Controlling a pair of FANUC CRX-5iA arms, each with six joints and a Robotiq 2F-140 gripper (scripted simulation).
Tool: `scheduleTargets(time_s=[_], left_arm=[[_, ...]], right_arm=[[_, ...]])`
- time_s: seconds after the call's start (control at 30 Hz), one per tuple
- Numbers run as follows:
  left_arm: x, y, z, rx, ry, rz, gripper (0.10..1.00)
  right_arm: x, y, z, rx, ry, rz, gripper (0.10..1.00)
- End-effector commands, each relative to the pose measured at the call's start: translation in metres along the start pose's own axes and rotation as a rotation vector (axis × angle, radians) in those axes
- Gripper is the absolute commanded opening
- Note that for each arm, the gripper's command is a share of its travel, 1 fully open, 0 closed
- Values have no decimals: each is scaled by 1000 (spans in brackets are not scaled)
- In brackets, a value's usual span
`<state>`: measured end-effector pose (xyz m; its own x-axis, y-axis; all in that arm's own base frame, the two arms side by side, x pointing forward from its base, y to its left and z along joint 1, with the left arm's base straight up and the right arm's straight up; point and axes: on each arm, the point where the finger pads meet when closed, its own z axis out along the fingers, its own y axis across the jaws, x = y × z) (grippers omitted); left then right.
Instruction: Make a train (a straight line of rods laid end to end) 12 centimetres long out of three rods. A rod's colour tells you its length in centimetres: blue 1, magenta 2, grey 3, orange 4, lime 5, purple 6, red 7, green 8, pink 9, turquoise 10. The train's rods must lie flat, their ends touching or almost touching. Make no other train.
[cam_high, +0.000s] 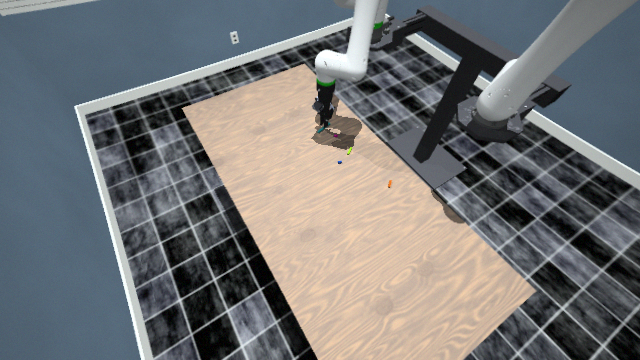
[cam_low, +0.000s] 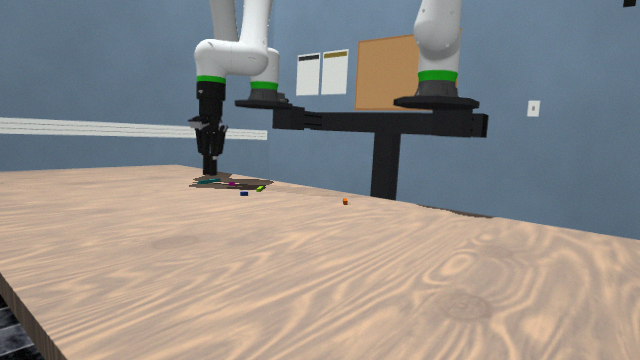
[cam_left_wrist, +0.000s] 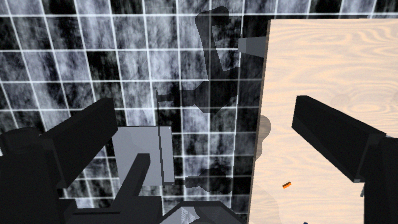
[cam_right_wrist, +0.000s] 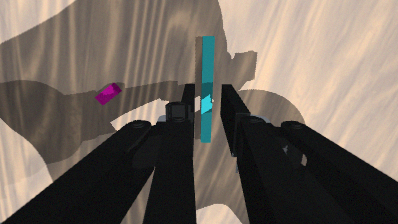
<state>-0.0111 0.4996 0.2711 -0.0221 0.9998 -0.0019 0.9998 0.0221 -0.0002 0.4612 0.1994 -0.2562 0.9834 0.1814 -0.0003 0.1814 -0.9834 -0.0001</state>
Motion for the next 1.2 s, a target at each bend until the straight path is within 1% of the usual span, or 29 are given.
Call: scheduleTargets(time_s=[0.0, 0.3, 1.17], left_arm=[[0, 0, -1, 0, 2, 0, 1000], [0, 0, -1, 0, 2, 0, 1000], [0, 0, -1, 0, 2, 0, 1000]], right_arm=[[1, 0, 2, 0, 2, 0, 231], [1, 0, 7, 0, 2, 0, 231], [1, 0, 9, 0, 2, 0, 231]])
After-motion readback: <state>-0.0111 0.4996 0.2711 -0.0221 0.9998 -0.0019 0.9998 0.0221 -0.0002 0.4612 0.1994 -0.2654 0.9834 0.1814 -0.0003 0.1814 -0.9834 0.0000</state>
